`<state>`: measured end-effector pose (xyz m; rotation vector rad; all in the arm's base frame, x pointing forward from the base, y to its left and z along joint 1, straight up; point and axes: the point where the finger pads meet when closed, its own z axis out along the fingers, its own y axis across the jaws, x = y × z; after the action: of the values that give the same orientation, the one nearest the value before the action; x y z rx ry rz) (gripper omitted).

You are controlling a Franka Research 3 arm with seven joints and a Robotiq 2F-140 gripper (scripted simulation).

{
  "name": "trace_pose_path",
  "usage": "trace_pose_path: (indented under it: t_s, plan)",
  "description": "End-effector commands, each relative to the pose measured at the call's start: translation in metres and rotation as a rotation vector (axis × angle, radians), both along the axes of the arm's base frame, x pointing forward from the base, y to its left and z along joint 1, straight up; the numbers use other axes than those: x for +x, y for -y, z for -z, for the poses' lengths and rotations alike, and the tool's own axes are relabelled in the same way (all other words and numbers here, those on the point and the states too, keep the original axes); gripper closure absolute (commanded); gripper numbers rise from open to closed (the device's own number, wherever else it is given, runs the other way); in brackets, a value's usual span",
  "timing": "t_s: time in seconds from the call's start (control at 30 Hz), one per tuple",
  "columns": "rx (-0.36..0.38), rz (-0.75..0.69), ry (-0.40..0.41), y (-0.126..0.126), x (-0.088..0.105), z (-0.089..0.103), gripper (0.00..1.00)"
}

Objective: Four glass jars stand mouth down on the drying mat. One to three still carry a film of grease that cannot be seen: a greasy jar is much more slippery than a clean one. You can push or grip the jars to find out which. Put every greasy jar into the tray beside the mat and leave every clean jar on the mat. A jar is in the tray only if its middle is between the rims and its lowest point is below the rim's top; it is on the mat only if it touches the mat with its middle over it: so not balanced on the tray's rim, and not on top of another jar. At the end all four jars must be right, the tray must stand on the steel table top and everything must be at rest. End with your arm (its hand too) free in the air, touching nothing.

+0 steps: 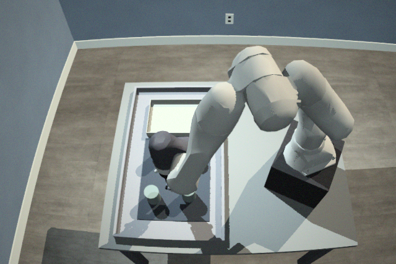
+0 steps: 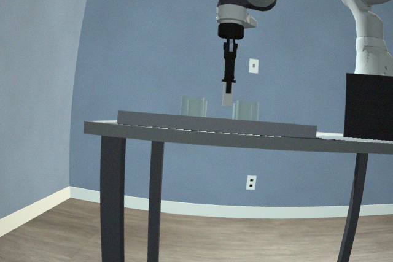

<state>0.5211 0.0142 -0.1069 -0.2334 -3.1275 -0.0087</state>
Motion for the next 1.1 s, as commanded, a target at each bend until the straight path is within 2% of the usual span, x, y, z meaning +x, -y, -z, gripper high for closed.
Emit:
trace_pose_path:
  t_s: [0.0, 1.07]
  plan:
    - [0.000, -0.006, 0.009, -0.0001, 0.0034, -0.0007, 1.00]
    - [0.000, -0.006, 0.009, -0.0006, -0.0003, -0.0007, 1.00]
